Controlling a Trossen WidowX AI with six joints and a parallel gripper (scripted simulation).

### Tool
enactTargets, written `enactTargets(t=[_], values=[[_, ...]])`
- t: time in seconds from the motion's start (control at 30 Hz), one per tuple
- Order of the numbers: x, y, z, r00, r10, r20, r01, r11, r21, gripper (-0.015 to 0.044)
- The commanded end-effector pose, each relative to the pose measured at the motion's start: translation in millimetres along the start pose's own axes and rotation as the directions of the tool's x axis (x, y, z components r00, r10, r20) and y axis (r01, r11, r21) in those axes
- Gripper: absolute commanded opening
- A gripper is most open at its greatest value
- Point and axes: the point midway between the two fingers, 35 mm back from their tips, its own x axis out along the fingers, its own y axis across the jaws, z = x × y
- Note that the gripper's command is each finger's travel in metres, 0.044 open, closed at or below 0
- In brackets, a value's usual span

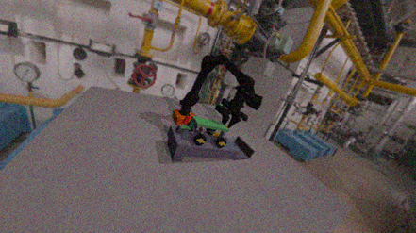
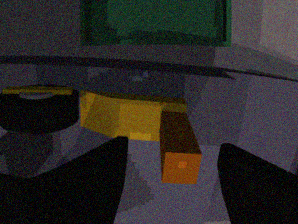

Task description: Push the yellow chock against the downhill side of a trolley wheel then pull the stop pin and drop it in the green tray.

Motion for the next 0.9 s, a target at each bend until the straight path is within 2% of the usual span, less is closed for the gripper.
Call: enactTargets(t=[0.0, 0.33, 0.47, 0.5, 0.6, 0.87], values=[[-15, 0, -1, 1.0, -0.001, -0.013, 0.001, 1.0, 0.003, 0.019], [-39, -1, -3, 1.0, -0.002, -0.013, 0.002, 1.0, 0.003, 0.019], [-31, -1, -1, 1.0, -0.003, -0.007, 0.003, 1.0, 0.0, 0.0295], [-32, 0, -2, 1.0, -0.006, -0.012, 0.006, 1.0, 0.008, 0.0269], [-43, 7, -11, 0.997, -0.031, -0.064, 0.039, 0.991, 0.125, 0.019], [-47, 75, -35, 0.996, 0.04, -0.08, 0.012, 0.825, 0.565, 0.019]])
